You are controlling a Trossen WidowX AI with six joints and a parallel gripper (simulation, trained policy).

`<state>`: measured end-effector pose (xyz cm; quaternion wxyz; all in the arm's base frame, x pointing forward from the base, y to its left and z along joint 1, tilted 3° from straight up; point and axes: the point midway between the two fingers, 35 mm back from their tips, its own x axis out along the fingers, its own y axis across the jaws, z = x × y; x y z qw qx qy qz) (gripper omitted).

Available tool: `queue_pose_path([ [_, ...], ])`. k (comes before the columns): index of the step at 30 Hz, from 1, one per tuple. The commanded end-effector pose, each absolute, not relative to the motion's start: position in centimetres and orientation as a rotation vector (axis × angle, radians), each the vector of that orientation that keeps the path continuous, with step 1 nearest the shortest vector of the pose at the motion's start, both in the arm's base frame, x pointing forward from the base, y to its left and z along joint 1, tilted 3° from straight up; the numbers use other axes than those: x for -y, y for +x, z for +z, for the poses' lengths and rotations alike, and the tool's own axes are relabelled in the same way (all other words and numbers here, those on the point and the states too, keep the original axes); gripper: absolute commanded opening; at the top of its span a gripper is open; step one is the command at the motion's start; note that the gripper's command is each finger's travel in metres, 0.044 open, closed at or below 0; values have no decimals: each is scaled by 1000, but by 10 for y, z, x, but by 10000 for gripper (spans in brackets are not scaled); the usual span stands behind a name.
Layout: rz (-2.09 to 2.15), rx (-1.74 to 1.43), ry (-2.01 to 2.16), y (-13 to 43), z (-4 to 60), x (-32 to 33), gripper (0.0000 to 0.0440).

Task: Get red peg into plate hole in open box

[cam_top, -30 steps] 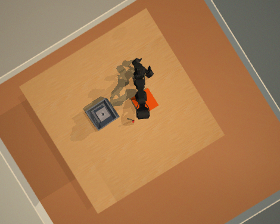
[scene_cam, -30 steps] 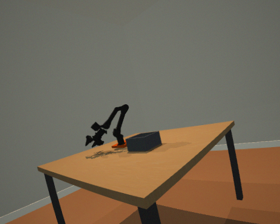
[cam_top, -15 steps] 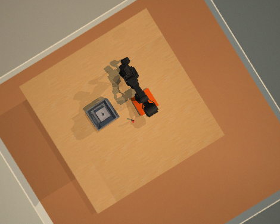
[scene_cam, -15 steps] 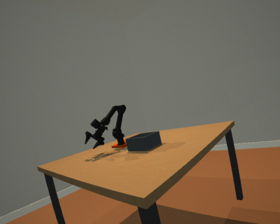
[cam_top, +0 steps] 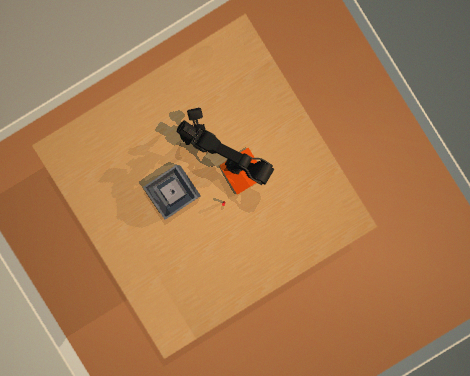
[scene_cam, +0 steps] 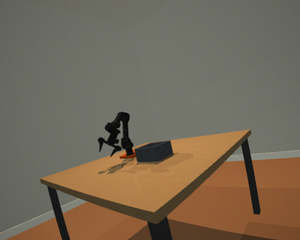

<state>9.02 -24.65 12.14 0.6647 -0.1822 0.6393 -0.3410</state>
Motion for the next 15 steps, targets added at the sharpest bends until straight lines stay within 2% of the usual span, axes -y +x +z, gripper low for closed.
queue_pose_path([
  [1,-768,-1392,-345,111,125,234,440],
  [15,-701,-1221,-51,184,139,153,440],
])
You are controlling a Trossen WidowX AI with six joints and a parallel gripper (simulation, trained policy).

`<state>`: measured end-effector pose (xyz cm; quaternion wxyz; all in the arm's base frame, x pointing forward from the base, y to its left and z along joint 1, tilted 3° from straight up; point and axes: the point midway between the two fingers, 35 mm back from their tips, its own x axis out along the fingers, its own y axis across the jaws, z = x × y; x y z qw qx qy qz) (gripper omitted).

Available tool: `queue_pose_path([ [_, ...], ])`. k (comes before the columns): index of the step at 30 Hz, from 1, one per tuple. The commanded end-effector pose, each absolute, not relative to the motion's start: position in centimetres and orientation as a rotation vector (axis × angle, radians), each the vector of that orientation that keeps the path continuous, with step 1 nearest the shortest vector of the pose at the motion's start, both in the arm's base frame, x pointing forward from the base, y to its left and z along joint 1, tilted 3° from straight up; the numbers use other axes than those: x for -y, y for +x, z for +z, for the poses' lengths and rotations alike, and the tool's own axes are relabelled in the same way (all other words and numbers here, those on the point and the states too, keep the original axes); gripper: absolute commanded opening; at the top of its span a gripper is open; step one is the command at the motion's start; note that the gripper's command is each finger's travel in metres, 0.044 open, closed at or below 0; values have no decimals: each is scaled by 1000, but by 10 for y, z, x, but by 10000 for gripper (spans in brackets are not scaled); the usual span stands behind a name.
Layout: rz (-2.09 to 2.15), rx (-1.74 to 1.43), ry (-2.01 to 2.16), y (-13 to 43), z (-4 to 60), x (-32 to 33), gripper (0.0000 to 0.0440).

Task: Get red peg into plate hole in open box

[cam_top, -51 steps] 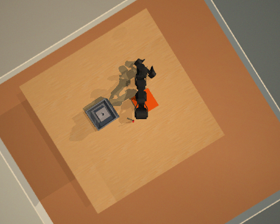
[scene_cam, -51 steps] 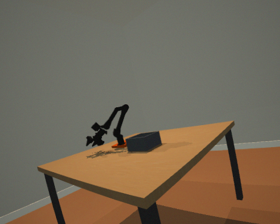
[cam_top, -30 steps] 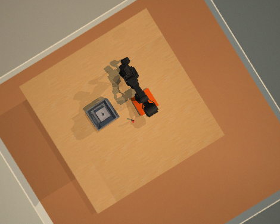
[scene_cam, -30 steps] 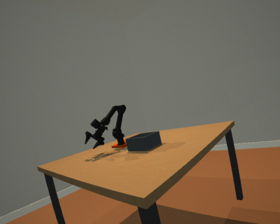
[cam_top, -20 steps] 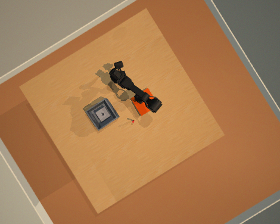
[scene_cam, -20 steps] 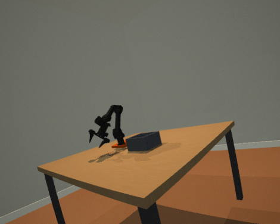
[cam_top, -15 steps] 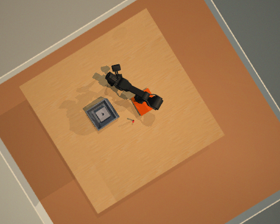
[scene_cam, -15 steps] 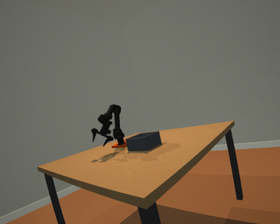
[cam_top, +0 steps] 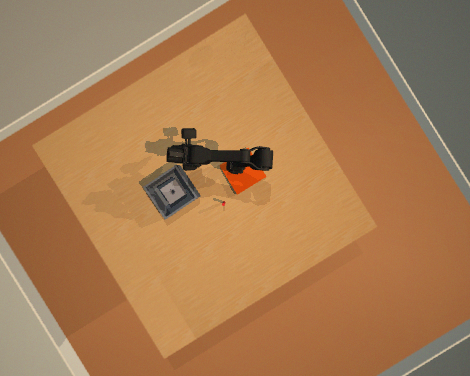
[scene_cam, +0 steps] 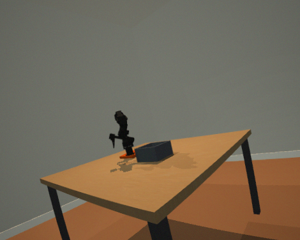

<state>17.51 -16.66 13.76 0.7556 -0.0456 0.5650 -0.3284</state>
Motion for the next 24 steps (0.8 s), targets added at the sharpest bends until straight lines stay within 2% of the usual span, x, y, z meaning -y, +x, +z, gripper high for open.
queue_pose_path([
  [1,-694,-1214,-30,187,140,146,440],
  [12,-624,-1194,187,210,147,66,440],
  [24,-585,-1271,382,202,146,-19,440],
])
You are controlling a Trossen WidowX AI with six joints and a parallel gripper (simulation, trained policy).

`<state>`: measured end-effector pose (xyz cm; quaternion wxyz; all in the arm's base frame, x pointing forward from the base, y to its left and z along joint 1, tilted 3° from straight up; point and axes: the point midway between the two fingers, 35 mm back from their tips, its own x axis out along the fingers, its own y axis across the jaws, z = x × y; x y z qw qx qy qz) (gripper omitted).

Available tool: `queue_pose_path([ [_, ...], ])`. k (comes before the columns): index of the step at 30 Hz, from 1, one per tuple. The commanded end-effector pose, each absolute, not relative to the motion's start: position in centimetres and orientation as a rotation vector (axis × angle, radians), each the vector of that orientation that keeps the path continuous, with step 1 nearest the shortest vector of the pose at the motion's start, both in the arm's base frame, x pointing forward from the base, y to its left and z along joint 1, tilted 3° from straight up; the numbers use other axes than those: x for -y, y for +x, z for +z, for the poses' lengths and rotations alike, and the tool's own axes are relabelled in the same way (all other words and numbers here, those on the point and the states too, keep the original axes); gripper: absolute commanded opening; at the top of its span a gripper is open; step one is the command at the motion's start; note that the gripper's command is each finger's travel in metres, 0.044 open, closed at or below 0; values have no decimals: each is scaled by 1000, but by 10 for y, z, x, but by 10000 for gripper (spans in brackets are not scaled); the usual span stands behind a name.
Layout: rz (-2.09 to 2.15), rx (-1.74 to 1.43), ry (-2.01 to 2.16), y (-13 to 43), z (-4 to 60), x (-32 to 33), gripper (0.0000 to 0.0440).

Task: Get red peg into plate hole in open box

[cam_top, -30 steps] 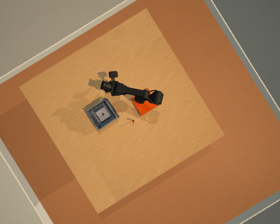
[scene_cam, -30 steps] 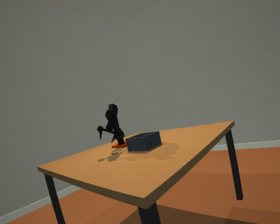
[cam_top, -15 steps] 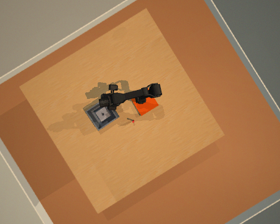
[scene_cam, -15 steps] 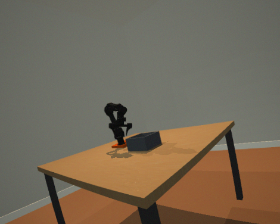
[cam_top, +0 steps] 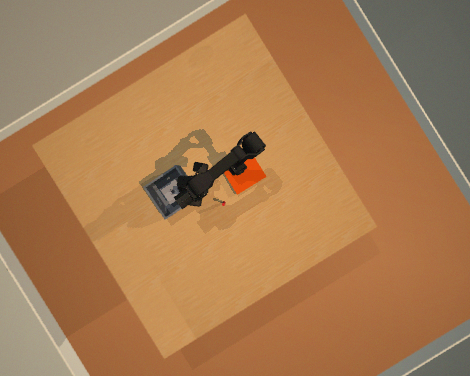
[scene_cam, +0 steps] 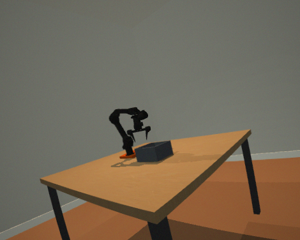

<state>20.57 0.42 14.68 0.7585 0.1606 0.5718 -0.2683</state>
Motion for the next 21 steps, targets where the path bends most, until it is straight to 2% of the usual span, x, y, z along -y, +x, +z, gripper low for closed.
queue_pose_path([
  [1,-586,-1281,396,200,145,-25,440],
  [21,-611,-1441,512,157,112,-123,440],
])
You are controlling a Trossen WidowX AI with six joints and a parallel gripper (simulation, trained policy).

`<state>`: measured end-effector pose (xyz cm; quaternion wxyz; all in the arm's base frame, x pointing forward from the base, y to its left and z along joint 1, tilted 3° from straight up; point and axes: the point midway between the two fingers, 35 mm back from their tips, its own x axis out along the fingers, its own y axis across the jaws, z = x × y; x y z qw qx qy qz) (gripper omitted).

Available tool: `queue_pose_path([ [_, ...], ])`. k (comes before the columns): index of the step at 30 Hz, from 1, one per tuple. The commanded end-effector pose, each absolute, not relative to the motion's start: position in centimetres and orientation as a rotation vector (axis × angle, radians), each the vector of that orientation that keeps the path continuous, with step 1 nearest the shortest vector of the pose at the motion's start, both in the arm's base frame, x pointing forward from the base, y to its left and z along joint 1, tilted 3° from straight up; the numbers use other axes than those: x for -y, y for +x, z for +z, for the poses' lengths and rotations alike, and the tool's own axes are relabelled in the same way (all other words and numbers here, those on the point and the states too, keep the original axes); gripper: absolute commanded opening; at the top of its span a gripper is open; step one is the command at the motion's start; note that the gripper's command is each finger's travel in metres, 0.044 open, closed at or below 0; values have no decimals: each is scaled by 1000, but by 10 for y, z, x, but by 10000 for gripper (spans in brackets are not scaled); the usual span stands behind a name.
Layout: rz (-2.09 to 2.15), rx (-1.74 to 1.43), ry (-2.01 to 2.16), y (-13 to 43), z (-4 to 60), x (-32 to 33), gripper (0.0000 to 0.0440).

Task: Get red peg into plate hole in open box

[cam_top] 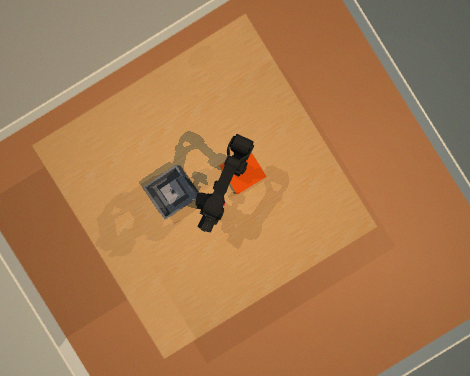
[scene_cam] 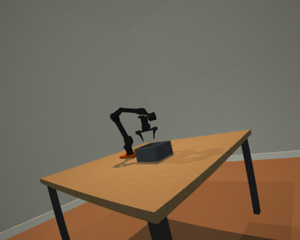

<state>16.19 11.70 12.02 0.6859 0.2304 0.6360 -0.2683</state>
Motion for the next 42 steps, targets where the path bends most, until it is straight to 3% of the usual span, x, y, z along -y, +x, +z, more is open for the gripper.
queue_pose_path([
  [1,-610,-1443,512,156,108,-126,440],
  [18,-562,-1419,488,156,38,-149,426],
  [34,-635,-1477,409,149,10,-141,29],
  [37,-628,-1457,396,153,17,-141,2],
  [42,-601,-1421,385,162,37,-142,0],
])
